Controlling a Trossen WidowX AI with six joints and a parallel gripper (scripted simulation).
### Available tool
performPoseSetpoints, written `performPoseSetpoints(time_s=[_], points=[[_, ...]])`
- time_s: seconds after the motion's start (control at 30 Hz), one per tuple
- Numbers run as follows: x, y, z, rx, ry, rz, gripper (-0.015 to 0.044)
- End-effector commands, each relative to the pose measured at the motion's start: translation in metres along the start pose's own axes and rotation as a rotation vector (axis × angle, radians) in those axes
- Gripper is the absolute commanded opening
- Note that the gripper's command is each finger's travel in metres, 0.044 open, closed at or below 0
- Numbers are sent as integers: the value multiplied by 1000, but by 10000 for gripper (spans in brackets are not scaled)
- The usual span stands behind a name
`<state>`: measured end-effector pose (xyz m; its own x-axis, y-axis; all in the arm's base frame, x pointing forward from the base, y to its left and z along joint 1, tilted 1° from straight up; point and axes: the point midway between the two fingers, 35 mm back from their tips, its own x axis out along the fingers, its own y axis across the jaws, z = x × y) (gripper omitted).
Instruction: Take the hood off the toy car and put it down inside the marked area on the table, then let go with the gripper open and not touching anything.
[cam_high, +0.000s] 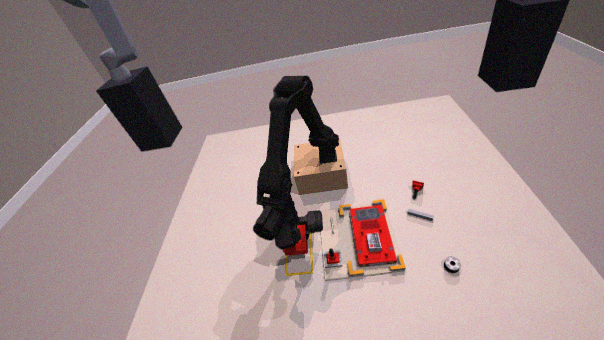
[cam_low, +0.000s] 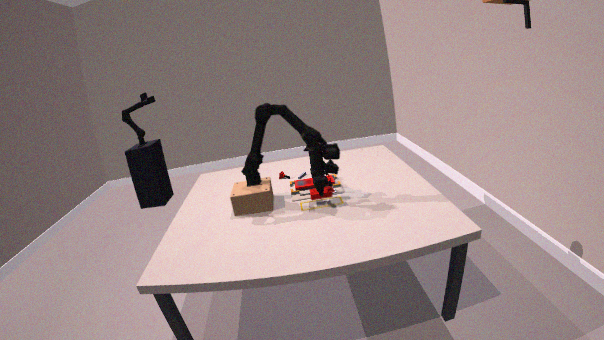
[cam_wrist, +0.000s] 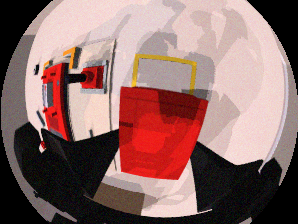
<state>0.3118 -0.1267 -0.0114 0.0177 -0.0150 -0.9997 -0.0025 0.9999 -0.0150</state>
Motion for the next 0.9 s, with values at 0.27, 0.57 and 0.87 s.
performPoseSetpoints(time_s=[0.27, 0.57, 0.87], points=[[8, 0, -2, -5, 4, -4, 0], [13, 0, -2, -5, 4, -4, 0], [18, 0, -3, -5, 4, -4, 0]])
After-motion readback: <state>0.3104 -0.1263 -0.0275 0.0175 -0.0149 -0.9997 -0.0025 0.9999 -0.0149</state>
